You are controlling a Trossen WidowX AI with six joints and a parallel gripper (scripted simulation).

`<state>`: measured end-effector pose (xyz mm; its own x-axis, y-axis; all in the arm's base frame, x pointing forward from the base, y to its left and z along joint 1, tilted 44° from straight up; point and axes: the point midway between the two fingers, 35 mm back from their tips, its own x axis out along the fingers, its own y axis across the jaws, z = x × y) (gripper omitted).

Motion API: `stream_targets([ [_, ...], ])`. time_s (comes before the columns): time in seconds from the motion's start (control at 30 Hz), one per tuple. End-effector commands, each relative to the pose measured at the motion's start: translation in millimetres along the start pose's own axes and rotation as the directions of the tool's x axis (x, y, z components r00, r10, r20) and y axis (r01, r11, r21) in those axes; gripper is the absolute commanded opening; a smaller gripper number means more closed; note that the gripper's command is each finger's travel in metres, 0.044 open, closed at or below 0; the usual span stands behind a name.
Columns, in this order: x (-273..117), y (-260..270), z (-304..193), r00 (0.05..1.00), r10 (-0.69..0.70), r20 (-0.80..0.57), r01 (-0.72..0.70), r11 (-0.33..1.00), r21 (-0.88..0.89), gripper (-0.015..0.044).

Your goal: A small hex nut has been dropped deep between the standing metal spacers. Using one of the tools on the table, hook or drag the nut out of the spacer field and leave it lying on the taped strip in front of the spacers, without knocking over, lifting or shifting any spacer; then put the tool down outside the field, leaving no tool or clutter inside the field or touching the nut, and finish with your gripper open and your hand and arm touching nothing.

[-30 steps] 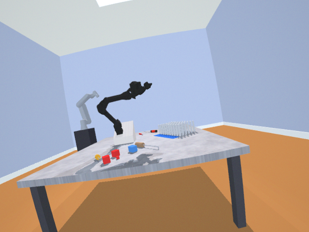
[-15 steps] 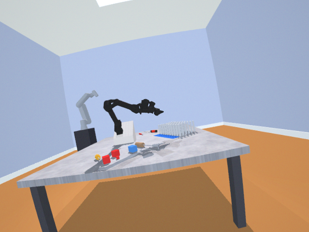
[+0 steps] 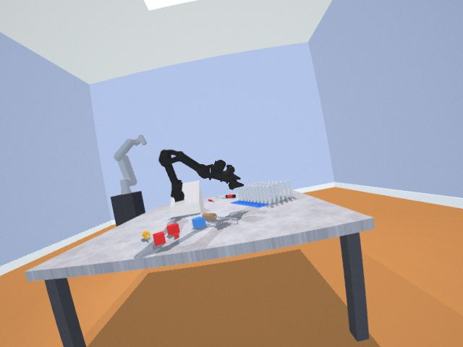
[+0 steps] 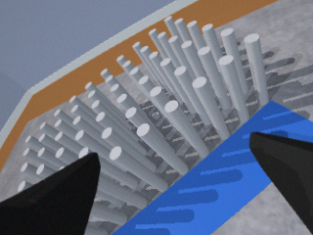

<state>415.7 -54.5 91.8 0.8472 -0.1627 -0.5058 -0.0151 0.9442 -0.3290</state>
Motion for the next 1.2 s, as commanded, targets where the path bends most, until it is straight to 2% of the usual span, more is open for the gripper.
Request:
stream_targets([
  [0.0,0.2,-1.5,-2.4,1.0,-0.007,-0.006,0.007,1.0,0.006,0.044],
  [0.77,-0.5,-2.6,-2.5,1.0,-0.012,-0.01,0.012,1.0,-0.011,0.044],
  [0.83,-6.5,-11.1,-3.8,0.998,-0.057,-0.036,0.052,0.988,-0.145,0.044],
  [0.93,-22.0,-30.0,-7.0,0.983,-0.158,-0.096,0.101,0.893,-0.438,0.044],
  [1.03,-40.1,-48.3,-10.8,0.954,-0.258,-0.153,0.084,0.719,-0.69,0.044],
  [1.17,-68.1,-71.4,-16.5,0.895,-0.385,-0.223,-0.053,0.406,-0.912,0.044],
])
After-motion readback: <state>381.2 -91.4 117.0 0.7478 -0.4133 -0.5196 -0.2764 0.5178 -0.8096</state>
